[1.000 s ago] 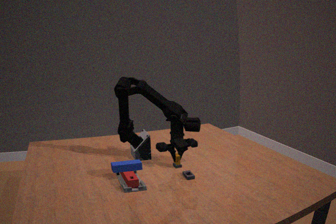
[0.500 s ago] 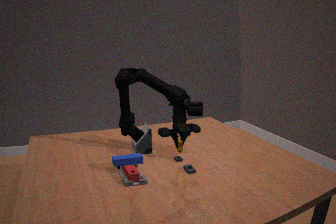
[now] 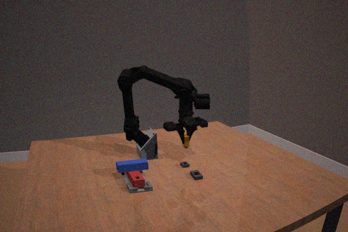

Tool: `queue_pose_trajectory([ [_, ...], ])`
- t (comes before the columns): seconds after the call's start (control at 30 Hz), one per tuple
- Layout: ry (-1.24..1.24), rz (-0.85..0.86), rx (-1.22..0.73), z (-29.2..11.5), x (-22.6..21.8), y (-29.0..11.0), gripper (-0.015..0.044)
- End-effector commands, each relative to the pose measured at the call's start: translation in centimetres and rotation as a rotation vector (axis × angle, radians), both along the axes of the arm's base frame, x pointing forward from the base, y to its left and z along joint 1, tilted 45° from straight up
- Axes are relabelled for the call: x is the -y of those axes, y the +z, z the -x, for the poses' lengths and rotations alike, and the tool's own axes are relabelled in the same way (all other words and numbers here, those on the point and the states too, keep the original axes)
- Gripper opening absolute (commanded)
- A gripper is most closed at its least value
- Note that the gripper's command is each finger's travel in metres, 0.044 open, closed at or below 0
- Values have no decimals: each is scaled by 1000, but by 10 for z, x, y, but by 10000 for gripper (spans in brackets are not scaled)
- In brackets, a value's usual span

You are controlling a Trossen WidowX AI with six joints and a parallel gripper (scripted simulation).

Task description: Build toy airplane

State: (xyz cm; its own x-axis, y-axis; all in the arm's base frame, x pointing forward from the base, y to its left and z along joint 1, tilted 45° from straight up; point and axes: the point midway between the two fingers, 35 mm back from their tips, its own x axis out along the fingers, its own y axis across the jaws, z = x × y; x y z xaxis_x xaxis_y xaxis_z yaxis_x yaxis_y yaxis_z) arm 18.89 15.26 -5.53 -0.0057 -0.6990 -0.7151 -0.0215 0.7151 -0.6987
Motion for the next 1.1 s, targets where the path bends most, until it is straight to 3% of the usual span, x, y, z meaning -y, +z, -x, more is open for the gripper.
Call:
queue_pose_trajectory([
  [0.0, -7, -17, 11, -1, -11, 12, 0],
  [0.4, -6, -17, 10, 2, -25, 32, 0],
  [1.07, -3, -57, 4, -40, -3, 52, 0],
])
